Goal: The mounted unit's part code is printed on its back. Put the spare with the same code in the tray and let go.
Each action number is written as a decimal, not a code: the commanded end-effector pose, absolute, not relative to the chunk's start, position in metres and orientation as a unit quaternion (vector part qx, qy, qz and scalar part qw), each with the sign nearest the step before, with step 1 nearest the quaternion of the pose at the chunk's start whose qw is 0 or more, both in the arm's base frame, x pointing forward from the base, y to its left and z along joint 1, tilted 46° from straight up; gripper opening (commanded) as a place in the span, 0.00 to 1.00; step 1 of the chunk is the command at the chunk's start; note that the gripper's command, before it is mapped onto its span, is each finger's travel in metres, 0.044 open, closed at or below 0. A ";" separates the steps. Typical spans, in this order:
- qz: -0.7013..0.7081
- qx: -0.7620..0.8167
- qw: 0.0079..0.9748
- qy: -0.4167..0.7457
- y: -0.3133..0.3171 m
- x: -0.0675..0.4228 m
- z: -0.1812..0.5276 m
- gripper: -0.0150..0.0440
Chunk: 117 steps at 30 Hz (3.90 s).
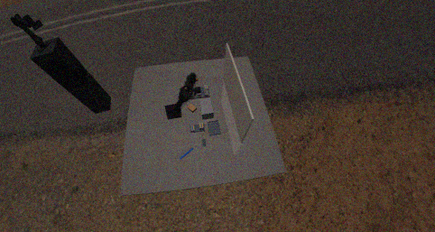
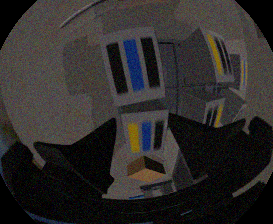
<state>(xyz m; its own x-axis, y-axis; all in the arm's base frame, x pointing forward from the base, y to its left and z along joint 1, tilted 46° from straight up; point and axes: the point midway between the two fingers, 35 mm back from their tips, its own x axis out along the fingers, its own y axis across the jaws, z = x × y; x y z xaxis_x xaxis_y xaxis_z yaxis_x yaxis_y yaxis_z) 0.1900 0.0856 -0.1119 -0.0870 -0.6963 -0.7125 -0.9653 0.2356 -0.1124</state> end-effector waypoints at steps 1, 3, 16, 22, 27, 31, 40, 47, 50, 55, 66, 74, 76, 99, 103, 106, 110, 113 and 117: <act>0.200 -0.587 0.335 0.709 0.083 0.189 -0.113 0.76; 0.200 -0.587 0.335 0.709 0.083 0.189 -0.113 0.76; 0.199 -0.585 0.337 0.710 0.084 0.189 -0.113 0.46; 0.199 -0.585 0.337 0.710 0.084 0.189 -0.113 0.25; 0.199 -0.585 0.337 0.710 0.084 0.189 -0.113 0.25; 0.200 -0.586 0.337 0.710 0.091 0.191 -0.107 0.25; 0.201 -0.586 0.336 0.709 0.133 0.196 -0.064 0.25; 0.202 -0.589 0.334 0.708 0.138 0.196 -0.058 0.25; 0.202 -0.588 0.334 0.708 0.146 0.196 -0.052 0.25; 0.202 -0.587 0.335 0.709 0.163 0.197 -0.037 0.25; 0.215 -0.579 0.347 0.706 0.150 0.227 -0.014 0.25; 0.227 -0.580 0.356 0.697 0.122 0.267 0.021 0.25; 0.229 -0.581 0.357 0.695 0.113 0.276 0.030 0.25; 0.204 -0.587 0.364 0.694 -0.016 0.325 0.142 0.25; 0.199 -0.593 0.354 0.696 -0.042 0.325 0.166 0.25; 0.195 -0.597 0.345 0.698 -0.062 0.322 0.183 0.25; 0.189 -0.600 0.331 0.703 -0.089 0.314 0.207 0.25; 0.184 -0.602 0.321 0.707 -0.107 0.307 0.224 0.25; 0.183 -0.603 0.318 0.708 -0.111 0.304 0.228 0.25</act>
